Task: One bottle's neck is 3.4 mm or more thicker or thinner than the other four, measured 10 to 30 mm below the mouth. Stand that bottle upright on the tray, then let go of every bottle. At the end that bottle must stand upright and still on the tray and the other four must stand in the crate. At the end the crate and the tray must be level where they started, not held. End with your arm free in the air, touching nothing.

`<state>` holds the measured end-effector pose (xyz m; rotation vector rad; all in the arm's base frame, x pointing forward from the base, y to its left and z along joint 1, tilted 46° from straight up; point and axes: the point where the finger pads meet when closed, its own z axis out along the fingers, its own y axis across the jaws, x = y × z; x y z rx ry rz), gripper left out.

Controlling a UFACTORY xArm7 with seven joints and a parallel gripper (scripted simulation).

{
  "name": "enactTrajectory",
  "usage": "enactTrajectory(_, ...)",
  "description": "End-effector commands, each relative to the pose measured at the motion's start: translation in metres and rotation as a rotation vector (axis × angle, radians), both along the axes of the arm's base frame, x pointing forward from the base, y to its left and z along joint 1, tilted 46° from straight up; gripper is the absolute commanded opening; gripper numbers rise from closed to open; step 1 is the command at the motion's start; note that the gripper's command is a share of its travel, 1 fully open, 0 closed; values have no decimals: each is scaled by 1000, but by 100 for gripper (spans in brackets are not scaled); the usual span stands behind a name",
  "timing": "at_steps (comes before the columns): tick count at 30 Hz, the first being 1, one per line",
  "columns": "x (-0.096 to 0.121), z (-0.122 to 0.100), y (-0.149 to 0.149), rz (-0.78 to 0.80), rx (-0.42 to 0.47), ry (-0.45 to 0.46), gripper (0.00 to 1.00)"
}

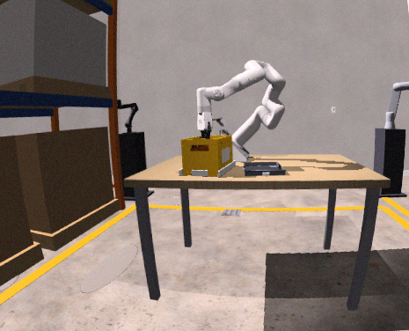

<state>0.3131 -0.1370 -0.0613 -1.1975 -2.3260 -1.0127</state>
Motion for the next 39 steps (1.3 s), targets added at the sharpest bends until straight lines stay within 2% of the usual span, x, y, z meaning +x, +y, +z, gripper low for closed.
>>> enactTrajectory(1, 1, 1, -2, -3, -4, -2, 0)
enactTrajectory(22, 1, 1, -2, -3, -4, -2, 0)
enactTrajectory(23, 1, 1, -2, -3, -4, -2, 65)
enactTrajectory(39, 1, 1, -2, -3, -4, -2, 65)
